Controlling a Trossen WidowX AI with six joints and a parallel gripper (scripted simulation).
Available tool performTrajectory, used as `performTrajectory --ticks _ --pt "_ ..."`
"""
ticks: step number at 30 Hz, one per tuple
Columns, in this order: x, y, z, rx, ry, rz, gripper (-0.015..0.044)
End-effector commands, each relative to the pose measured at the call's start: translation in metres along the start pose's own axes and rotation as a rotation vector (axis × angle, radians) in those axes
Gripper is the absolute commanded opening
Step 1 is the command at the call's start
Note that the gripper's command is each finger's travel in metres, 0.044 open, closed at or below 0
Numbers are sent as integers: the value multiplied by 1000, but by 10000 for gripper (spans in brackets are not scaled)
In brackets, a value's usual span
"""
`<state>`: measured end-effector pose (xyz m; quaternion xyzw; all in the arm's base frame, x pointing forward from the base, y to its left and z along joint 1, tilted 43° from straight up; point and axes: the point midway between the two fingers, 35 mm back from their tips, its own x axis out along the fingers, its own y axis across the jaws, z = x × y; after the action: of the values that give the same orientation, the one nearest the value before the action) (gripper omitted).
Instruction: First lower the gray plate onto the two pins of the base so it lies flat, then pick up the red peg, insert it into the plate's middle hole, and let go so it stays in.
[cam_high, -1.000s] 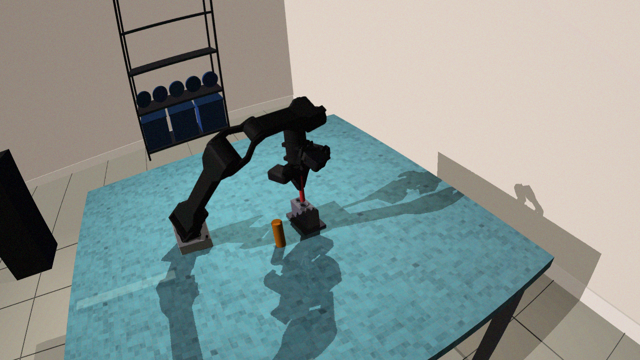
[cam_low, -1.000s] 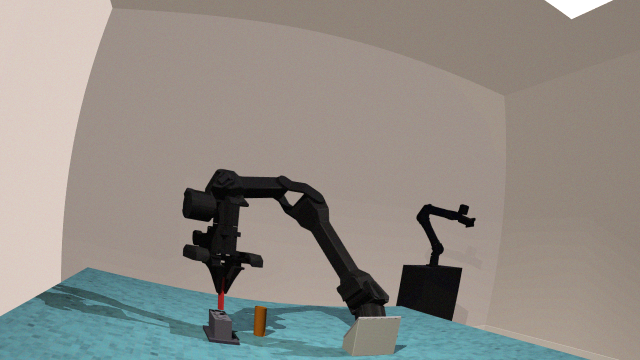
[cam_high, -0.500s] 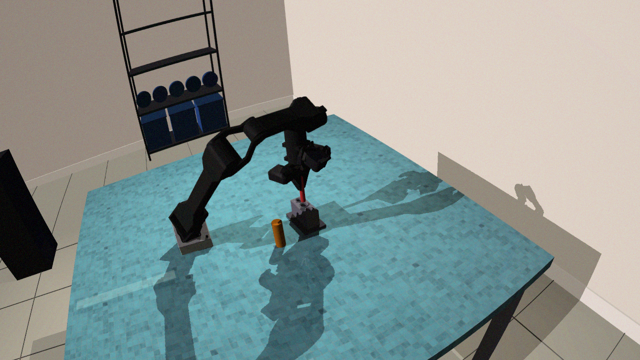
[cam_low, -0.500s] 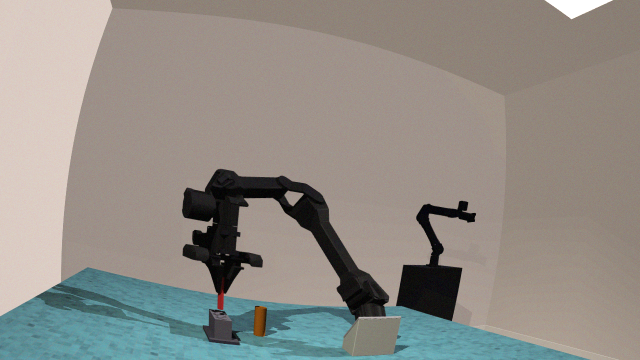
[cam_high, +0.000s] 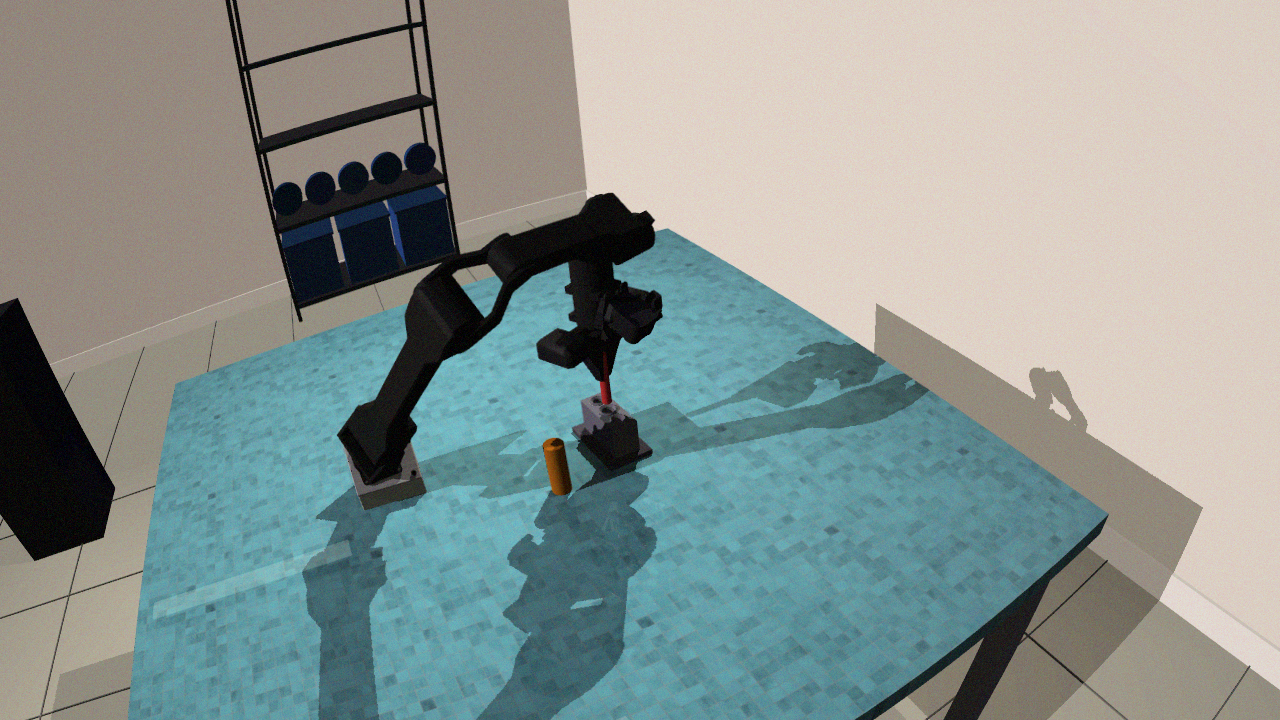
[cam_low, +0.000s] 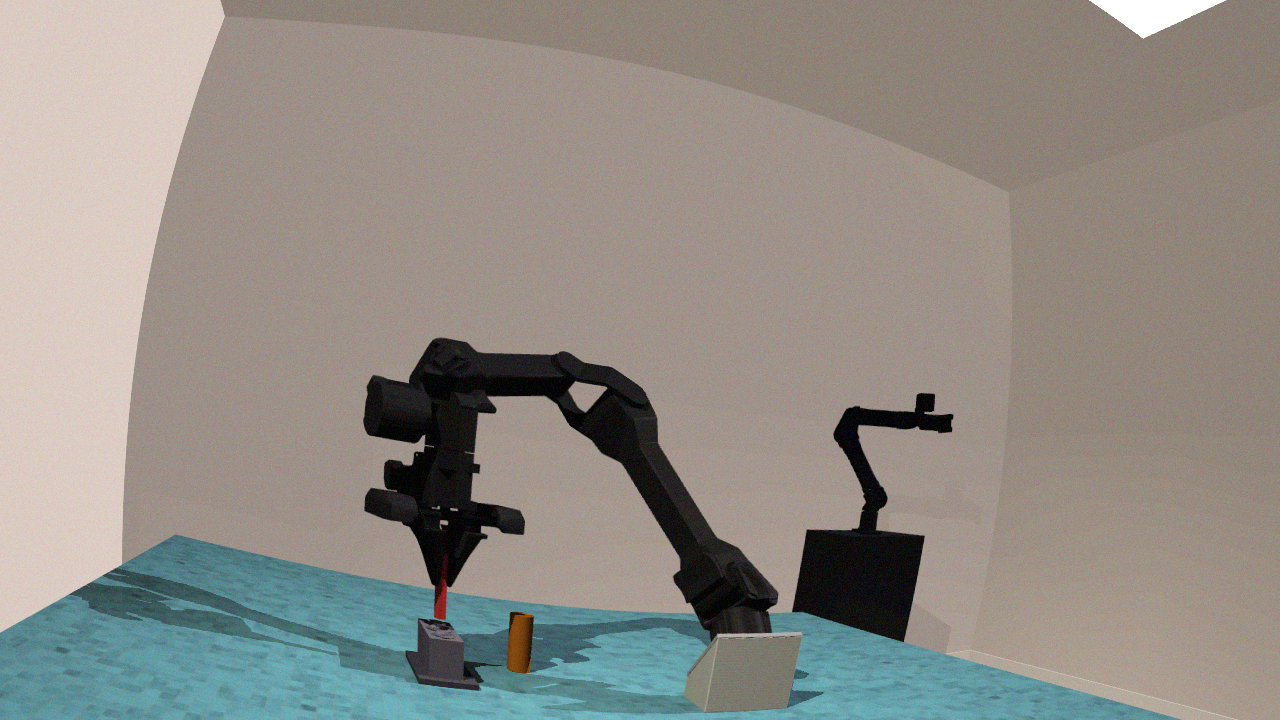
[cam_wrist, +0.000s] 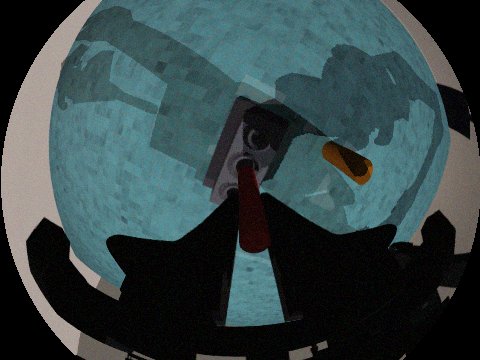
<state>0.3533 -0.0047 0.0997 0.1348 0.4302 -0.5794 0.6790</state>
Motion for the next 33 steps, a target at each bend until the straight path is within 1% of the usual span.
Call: performTrajectory --ticks 1,7,18,33 --pt "0 0 0 0 0 0 0" --pt "2 0 0 0 0 0 0" --pt "17 0 0 -5 -5 -2 0" --pt "15 0 -1 0 0 0 0"
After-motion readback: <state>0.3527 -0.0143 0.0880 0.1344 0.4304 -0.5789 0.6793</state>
